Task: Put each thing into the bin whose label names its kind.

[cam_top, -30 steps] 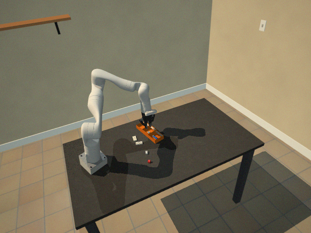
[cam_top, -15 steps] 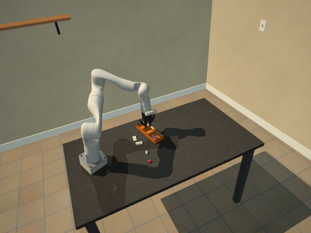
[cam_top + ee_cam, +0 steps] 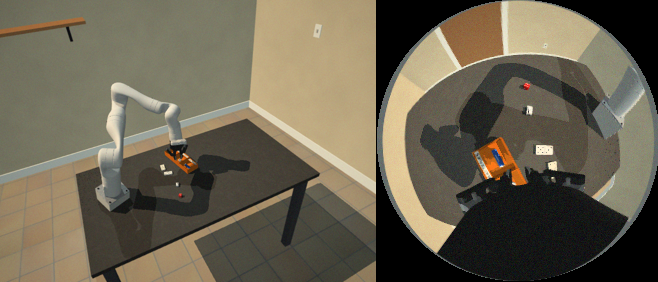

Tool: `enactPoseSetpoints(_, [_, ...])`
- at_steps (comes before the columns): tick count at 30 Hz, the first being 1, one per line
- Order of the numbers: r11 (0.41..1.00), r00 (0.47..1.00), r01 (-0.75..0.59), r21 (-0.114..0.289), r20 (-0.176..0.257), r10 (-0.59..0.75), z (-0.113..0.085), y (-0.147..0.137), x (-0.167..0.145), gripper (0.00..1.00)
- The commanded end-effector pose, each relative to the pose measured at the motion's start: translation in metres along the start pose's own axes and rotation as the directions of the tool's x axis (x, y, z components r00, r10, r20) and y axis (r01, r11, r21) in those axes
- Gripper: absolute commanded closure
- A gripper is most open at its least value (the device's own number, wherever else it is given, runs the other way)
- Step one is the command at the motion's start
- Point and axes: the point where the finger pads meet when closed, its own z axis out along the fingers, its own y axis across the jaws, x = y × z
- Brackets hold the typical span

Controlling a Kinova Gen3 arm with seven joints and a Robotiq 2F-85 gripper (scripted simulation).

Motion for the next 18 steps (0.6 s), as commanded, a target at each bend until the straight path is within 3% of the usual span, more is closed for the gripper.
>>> enactPoseSetpoints(1, [0.988, 0.988, -0.156, 0.006, 0.002, 0.156, -0.003, 0.008, 0.028, 0.7])
enactPoseSetpoints(4, [0.969, 0.969, -0.247, 0.009, 0.001, 0.247, -0.004, 0.016, 0.052, 0.7])
enactPoseSetpoints(18, [0.972, 0.972, -0.235, 0.009, -0.003, 0.236, -0.009, 0.052, 0.147, 0.7])
